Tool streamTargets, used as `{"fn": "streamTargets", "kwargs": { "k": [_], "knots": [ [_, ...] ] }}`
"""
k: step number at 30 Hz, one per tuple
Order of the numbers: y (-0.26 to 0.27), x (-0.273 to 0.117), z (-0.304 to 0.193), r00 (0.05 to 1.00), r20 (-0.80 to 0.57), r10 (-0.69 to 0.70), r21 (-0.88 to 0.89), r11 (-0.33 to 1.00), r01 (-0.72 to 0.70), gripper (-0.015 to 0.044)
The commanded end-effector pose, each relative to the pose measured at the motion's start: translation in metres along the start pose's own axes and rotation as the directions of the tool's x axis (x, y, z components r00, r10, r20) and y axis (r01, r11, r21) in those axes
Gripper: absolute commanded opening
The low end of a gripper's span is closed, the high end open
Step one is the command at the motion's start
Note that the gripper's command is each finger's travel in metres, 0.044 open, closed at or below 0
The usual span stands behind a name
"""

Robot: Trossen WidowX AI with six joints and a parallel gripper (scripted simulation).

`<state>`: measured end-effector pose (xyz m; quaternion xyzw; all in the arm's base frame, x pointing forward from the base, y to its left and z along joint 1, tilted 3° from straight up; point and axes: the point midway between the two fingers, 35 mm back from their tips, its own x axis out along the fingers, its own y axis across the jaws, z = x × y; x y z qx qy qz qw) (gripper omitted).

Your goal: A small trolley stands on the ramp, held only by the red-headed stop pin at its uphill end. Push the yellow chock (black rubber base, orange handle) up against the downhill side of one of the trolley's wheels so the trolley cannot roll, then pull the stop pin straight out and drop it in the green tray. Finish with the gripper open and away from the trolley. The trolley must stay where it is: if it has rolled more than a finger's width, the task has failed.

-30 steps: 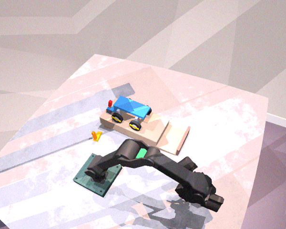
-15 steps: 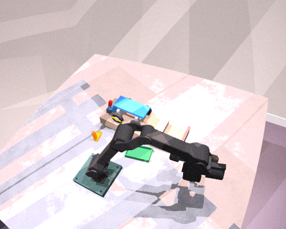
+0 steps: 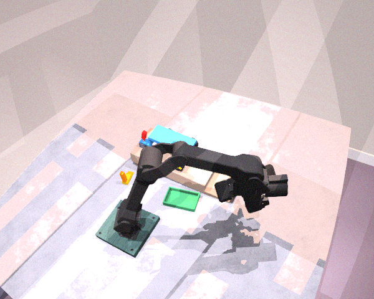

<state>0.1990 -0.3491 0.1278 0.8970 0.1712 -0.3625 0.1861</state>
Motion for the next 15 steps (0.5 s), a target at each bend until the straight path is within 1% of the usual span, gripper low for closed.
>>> {"fn": "streamTargets", "kwargs": {
  "k": [1,8,15],
  "knots": [
    [-0.003,0.006,-0.018,0.999,0.031,-0.012,-0.165,0.986,0.017,0.0190],
    [-0.010,0.020,-0.045,0.996,0.076,-0.036,-0.426,0.902,0.065,0.0190],
    [-0.019,0.032,-0.073,0.992,0.120,-0.048,-0.659,0.743,0.116,0.0190]
  ]
}}
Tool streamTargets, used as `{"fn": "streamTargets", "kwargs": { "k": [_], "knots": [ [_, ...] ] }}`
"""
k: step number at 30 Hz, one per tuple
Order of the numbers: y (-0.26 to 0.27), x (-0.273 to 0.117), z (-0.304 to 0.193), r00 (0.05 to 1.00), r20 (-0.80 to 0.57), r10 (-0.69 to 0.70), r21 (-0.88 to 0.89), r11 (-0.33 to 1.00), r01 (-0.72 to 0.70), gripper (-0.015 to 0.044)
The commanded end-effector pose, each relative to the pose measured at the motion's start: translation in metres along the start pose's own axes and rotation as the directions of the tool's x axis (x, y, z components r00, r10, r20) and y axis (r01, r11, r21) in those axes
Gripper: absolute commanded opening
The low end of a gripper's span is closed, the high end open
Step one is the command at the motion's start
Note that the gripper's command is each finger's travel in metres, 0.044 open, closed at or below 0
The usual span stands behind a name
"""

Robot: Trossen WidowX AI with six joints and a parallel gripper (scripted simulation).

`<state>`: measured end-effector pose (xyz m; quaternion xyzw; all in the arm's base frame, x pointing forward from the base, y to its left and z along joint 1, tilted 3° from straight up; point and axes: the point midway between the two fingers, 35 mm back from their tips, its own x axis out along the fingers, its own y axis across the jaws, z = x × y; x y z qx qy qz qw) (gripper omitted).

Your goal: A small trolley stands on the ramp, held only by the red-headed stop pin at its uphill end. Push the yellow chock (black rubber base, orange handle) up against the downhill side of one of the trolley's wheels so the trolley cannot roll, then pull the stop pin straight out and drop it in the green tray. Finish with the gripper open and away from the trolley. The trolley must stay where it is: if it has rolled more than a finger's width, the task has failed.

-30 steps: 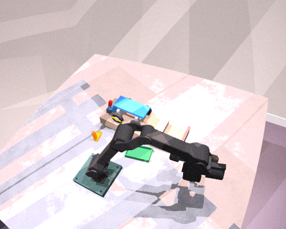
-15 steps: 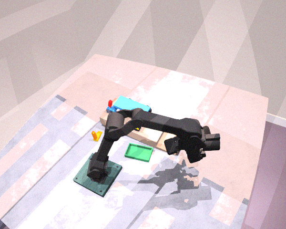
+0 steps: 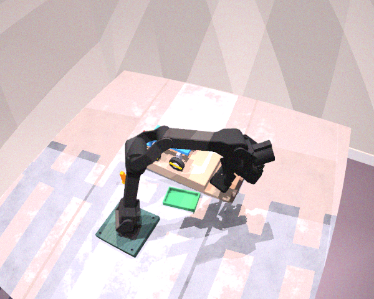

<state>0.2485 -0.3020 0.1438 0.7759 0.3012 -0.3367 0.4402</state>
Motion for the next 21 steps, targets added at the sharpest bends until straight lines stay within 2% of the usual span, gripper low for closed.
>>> {"fn": "streamTargets", "kwargs": {
  "k": [1,10,21],
  "knots": [
    [0.005,0.003,-0.016,1.000,0.023,-0.012,-0.154,0.988,0.015,0.0190],
    [0.014,0.014,-0.056,0.997,0.067,-0.038,-0.519,0.852,0.068,0.0190],
    [0.020,0.026,-0.109,0.992,0.119,-0.043,-0.864,0.488,0.125,0.0190]
  ]
}}
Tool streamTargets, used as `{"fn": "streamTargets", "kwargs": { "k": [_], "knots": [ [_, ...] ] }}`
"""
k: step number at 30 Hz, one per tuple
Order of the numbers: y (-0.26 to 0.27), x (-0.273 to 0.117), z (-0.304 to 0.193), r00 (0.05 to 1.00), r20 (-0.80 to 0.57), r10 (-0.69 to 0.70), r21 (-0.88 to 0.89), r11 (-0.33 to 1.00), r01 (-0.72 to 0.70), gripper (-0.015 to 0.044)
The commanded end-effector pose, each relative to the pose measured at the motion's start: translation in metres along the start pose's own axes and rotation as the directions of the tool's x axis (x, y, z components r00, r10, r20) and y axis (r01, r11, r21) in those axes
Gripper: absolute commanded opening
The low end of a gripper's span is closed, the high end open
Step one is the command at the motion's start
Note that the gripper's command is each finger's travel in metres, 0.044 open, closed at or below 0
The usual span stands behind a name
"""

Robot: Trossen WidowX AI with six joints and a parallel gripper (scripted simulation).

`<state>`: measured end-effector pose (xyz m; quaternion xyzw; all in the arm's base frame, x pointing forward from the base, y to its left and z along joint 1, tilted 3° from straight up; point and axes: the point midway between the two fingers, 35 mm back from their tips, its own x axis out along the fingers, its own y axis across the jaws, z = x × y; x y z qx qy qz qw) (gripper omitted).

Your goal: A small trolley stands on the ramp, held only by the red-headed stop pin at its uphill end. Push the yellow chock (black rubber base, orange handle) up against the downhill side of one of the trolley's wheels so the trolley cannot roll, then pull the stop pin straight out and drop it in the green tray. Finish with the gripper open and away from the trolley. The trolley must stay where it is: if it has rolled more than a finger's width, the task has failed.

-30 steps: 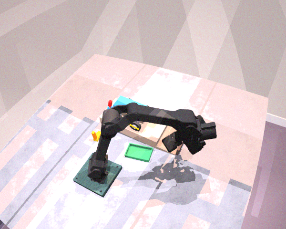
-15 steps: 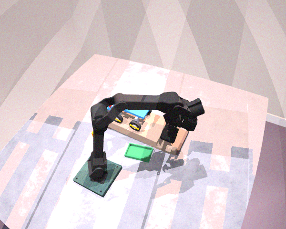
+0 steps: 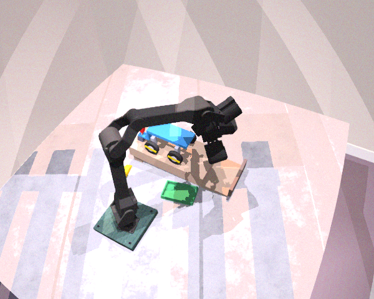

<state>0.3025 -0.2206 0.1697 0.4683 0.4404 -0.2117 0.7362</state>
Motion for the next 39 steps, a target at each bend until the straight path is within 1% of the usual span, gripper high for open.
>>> {"fn": "streamTargets", "kwargs": {
  "k": [1,5,10,15,21,28,35,39],
  "knots": [
    [0.015,-0.001,-0.010,1.000,0.019,-0.011,-0.168,0.986,0.014,0.0190],
    [0.033,0.000,-0.023,0.999,0.025,-0.021,-0.345,0.938,0.028,0.0190],
    [0.055,0.002,-0.044,0.999,0.020,-0.030,-0.544,0.838,0.036,0.0190],
    [0.078,0.003,-0.070,0.999,0.004,-0.033,-0.717,0.696,0.026,0.0190],
    [0.100,0.001,-0.103,0.999,-0.027,-0.034,-0.871,0.492,-0.007,0.0190],
    [0.119,-0.003,-0.143,0.997,-0.065,-0.039,-0.975,0.216,-0.055,0.0190],
    [0.131,-0.009,-0.184,0.993,-0.104,-0.052,-0.991,-0.078,-0.108,0.0190],
    [0.137,-0.008,-0.211,0.985,-0.156,-0.074,-0.971,-0.174,-0.167,0.0190]
  ]
}}
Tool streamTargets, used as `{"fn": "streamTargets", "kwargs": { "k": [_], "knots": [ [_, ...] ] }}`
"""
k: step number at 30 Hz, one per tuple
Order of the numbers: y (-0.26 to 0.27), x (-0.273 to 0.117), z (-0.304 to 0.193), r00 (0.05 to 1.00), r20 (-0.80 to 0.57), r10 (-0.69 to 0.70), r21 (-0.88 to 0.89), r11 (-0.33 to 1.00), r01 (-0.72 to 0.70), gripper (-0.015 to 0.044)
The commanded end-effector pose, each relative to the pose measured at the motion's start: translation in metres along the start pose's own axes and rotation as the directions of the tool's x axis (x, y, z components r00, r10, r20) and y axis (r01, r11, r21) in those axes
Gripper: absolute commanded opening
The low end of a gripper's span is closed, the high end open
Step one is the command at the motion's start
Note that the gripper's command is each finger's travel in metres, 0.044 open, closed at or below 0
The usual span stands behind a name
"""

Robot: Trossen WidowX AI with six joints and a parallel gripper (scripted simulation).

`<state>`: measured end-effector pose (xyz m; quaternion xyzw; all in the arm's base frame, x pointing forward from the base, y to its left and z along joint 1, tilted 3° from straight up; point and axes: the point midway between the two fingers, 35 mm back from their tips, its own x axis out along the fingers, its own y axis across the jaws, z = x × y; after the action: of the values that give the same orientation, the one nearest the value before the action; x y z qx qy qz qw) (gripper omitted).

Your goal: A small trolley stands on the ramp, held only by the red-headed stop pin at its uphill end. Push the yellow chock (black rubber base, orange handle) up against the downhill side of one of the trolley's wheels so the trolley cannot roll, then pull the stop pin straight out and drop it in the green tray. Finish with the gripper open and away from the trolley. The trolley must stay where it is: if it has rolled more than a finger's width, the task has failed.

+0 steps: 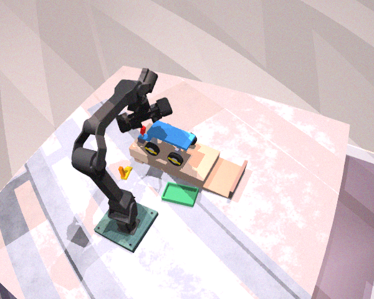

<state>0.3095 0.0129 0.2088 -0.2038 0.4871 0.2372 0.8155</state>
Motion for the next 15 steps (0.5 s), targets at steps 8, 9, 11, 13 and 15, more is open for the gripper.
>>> {"fn": "streamTargets", "kwargs": {
  "k": [8,9,11,13,15],
  "knots": [
    [0.063,0.005,0.000,0.992,-0.083,0.094,-0.291,0.950,-0.114,0.0190],
    [0.071,0.008,-0.003,0.989,-0.106,0.102,-0.329,0.935,-0.132,0.0190],
    [0.085,0.011,-0.010,0.982,-0.152,0.115,-0.404,0.899,-0.168,0.0190],
    [0.098,0.014,-0.017,0.972,-0.198,0.124,-0.476,0.855,-0.206,0.0190],
    [0.111,0.016,-0.025,0.961,-0.244,0.128,-0.543,0.803,-0.245,0.0190]
  ]
}}
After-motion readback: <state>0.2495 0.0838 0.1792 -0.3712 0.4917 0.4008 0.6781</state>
